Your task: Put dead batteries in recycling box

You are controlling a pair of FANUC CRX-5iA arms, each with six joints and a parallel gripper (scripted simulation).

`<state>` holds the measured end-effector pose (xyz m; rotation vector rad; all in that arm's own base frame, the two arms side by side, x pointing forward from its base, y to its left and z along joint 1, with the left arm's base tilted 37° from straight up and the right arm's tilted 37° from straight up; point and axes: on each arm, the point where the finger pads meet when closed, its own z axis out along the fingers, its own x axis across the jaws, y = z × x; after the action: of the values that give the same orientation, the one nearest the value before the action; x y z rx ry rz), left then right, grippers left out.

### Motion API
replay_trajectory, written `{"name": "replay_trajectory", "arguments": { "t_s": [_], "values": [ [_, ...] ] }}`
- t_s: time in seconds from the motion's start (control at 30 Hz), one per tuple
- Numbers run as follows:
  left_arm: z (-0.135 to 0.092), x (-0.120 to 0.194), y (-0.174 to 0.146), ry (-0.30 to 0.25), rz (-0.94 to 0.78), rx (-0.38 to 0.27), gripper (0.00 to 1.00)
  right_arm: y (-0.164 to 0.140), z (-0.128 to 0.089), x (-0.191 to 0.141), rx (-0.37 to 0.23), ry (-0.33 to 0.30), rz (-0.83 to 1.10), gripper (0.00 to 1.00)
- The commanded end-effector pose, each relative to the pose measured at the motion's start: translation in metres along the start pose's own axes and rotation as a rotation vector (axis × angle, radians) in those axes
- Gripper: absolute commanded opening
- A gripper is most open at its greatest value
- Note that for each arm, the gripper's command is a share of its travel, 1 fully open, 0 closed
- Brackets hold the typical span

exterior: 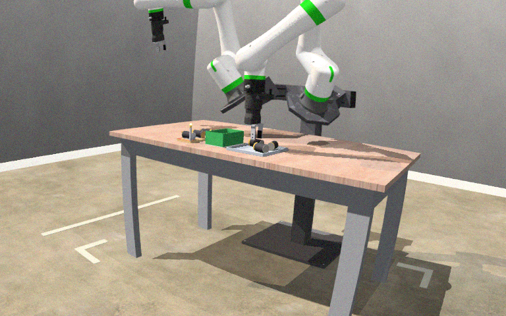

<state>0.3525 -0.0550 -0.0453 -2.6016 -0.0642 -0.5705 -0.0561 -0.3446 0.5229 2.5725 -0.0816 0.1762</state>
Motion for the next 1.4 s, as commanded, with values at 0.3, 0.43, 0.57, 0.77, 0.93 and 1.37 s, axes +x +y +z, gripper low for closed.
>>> {"name": "replay_trajectory", "arguments": {
  "t_s": [0.3,0.43,0.57,0.77,0.93,1.37],
  "values": [
    [-0.043,0.000,0.000,0.000,-0.001,-0.001,0.90,0.000,-0.001,0.000,-0.002,-0.001,0.001,1.00],
    [-0.047,0.000,0.000,0.000,-0.001,-0.001,0.90,0.000,-0.001,0.000,-0.002,-0.001,0.001,1.00],
    [-0.047,0.000,0.000,0.000,-0.001,-0.001,0.90,0.000,-0.001,0.000,-0.002,-0.001,0.001,1.00],
    [-0.069,0.000,0.000,0.000,-0.001,-0.001,0.90,0.000,-0.001,0.000,-0.002,-0.001,0.001,1.00],
    [-0.105,0.000,0.000,0.000,-0.001,-0.001,0.90,0.000,-0.001,0.000,-0.002,-0.001,0.001,1.00],
    [-0.105,-0.001,0.020,0.000,-0.001,-0.001,0.90,0.000,-0.001,0.000,-0.002,-0.001,0.001,1.00]
  ]
}}
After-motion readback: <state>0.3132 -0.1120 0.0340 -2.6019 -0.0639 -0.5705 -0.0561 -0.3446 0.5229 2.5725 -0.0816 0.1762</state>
